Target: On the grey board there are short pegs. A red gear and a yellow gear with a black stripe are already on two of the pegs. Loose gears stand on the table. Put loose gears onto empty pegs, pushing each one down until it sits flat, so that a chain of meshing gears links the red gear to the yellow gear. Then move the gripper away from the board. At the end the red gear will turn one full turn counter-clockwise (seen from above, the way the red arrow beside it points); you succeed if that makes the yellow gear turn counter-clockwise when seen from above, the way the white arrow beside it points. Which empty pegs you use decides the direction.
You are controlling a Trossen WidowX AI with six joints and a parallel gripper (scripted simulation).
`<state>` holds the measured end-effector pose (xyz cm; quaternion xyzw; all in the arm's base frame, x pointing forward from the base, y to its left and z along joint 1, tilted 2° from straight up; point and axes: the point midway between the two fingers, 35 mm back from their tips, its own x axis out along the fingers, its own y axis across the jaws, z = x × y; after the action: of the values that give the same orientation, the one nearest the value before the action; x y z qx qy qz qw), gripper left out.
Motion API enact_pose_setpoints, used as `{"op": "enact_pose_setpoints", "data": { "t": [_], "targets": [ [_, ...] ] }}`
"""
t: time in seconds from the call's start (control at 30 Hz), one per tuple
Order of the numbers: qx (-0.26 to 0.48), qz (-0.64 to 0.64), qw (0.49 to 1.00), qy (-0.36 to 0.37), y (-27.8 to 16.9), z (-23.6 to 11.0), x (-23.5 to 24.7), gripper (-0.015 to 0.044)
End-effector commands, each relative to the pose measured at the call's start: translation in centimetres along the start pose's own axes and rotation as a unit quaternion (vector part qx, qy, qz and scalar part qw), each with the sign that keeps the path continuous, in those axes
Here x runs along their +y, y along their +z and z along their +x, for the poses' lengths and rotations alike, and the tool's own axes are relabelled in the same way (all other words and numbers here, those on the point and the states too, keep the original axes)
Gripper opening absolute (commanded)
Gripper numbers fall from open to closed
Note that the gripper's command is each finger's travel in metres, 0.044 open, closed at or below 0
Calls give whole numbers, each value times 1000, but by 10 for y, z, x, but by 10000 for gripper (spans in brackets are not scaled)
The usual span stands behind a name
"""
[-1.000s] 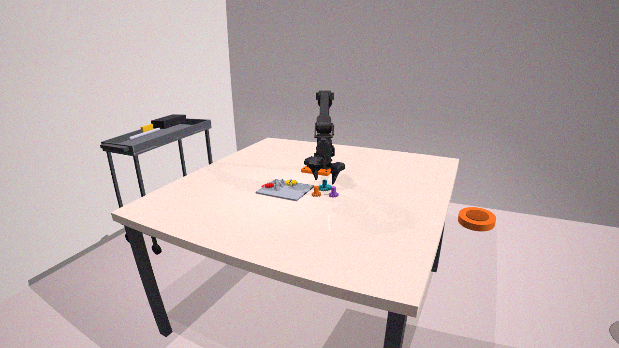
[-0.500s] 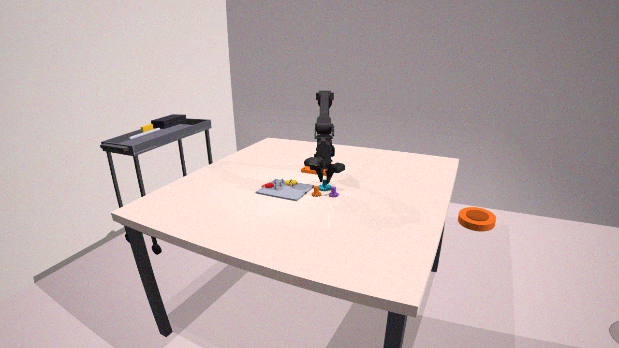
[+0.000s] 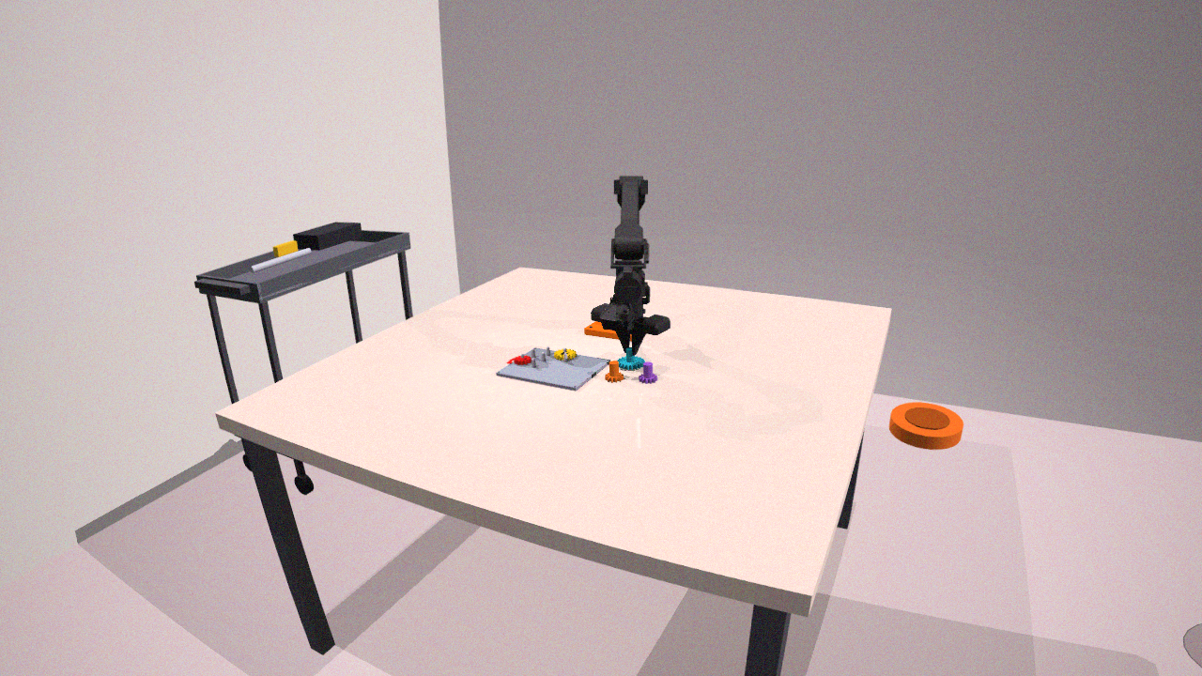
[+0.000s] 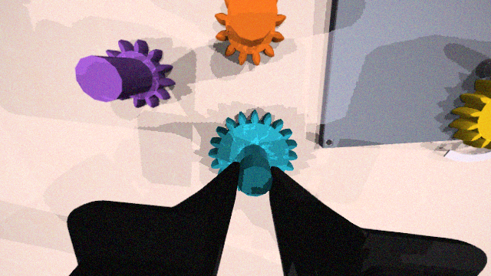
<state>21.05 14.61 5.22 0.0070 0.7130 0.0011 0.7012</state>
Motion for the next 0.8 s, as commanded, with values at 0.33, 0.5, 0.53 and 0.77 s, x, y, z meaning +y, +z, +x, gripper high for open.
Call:
{"op": "enact_pose_setpoints", "data": {
  "t": [0.33, 0.5, 0.53, 0.77],
  "targets": [
    [-5, 1, 1000, 4, 8, -28, 5, 0],
    [-5, 1, 1000, 4, 10, -38, 6, 0],
    [-5, 1, 1000, 4, 10, -40, 6, 0],
    [-5, 1, 1000, 4, 11, -54, 7, 0]
  ]
}}
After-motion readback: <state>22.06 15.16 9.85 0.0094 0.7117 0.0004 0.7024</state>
